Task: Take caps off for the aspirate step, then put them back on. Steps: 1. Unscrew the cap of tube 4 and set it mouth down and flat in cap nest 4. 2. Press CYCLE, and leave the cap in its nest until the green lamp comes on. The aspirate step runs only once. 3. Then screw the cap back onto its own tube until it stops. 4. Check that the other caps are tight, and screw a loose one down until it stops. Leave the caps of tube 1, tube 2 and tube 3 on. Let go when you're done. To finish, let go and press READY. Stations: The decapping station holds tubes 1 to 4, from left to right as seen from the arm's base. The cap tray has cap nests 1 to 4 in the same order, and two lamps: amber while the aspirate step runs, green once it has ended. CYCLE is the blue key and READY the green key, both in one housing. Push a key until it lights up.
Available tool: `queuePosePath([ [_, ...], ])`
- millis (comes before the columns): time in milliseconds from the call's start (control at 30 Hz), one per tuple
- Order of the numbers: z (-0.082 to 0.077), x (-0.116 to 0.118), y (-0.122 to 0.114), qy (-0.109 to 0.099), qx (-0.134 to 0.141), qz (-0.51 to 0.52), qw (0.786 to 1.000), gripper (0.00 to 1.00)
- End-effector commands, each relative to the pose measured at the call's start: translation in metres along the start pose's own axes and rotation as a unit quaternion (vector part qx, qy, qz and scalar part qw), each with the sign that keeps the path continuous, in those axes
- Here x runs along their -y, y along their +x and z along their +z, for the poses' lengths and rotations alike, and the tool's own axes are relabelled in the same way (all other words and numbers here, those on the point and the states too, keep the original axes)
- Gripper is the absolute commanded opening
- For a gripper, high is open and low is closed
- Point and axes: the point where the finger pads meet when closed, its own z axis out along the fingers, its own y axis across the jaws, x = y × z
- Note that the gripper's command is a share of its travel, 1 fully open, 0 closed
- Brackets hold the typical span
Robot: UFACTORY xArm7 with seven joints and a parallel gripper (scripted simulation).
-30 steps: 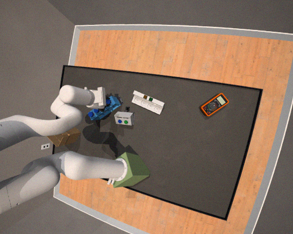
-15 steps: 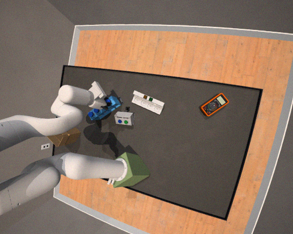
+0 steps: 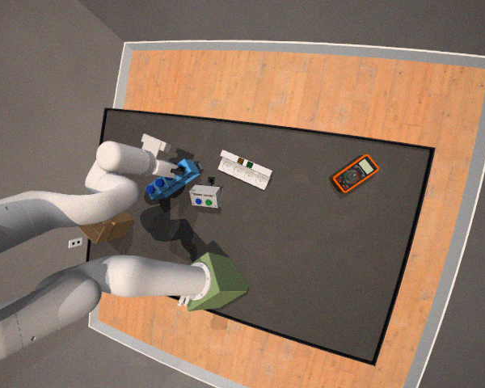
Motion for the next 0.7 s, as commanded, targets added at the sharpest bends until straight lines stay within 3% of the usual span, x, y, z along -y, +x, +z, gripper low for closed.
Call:
queuePosePath([
  [0,-0.001,0.0002,0.0015,0.023,0.001,-0.076,0.997,0.0],
  [233,-0.0009,0.0002,0.0015,0.023,0.001,-0.076,0.997,0.0],
  [267,-0.0009,0.0002,0.0015,0.023,0.001,-0.076,0.997,0.46],
  [600,-0.001,0.0002,0.0015,0.023,0.001,-0.076,0.997,0.46],
  [667,-0.0009,0.0002,0.0016,0.023,0.002,-0.035,0.999,0.46],
])
